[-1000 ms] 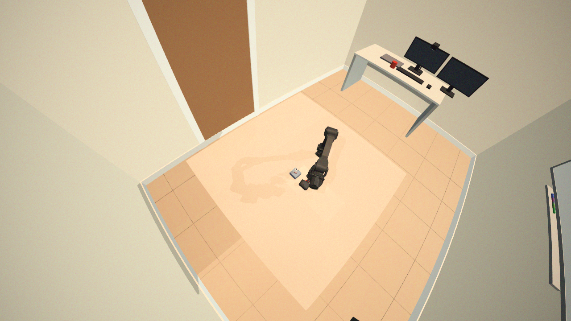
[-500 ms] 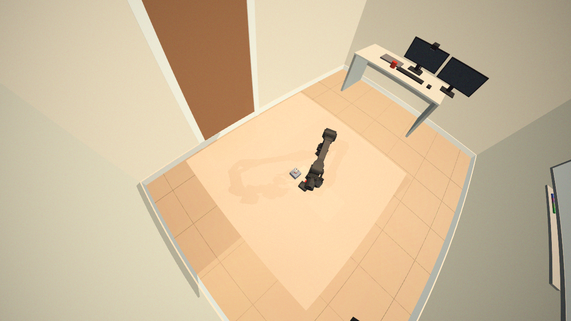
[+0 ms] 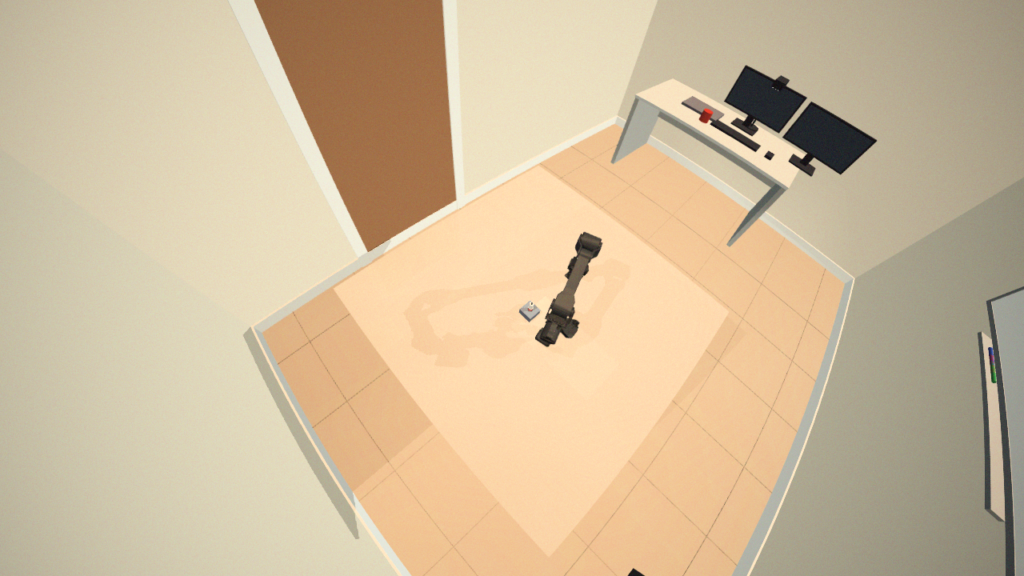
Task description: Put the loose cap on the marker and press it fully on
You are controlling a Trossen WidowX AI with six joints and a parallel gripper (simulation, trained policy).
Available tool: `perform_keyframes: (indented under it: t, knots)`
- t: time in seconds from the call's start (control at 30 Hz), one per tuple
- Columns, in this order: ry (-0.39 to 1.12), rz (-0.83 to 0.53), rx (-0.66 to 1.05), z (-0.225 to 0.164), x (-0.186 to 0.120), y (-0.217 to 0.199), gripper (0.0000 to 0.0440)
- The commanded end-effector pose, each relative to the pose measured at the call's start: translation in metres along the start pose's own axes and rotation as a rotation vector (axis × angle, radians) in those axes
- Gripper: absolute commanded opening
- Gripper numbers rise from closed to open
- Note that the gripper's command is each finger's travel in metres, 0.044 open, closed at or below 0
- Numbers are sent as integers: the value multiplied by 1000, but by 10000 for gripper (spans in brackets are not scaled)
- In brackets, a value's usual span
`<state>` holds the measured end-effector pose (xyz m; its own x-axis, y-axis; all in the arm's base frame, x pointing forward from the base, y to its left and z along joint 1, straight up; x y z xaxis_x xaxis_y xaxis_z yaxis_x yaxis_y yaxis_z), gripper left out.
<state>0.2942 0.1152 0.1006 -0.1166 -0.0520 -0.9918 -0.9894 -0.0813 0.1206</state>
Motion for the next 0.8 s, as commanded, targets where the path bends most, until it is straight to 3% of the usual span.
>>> perform_keyframes:
  t: [0.0, 0.33, 0.57, 0.77]
  knots:
    - [-10, 19, -20, 0, 9, 1, 283]
    - [-11, 18, -73, -1, 23, 0, 237]
    - [-5, -10, -99, -3, 14, 2, 74]
    - [-3, -47, -104, -8, -6, -1, 61]
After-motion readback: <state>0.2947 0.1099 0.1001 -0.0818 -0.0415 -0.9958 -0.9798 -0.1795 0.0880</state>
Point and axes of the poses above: the point midway between the two fingers, 35 mm back from their tips, its own x axis out along the fingers, its own y axis across the jaws, z = x × y, the point moved 2 cm from there along -x, back along the fingers, and after that the axes turned 8 degrees about x, right-handed, at the moved point
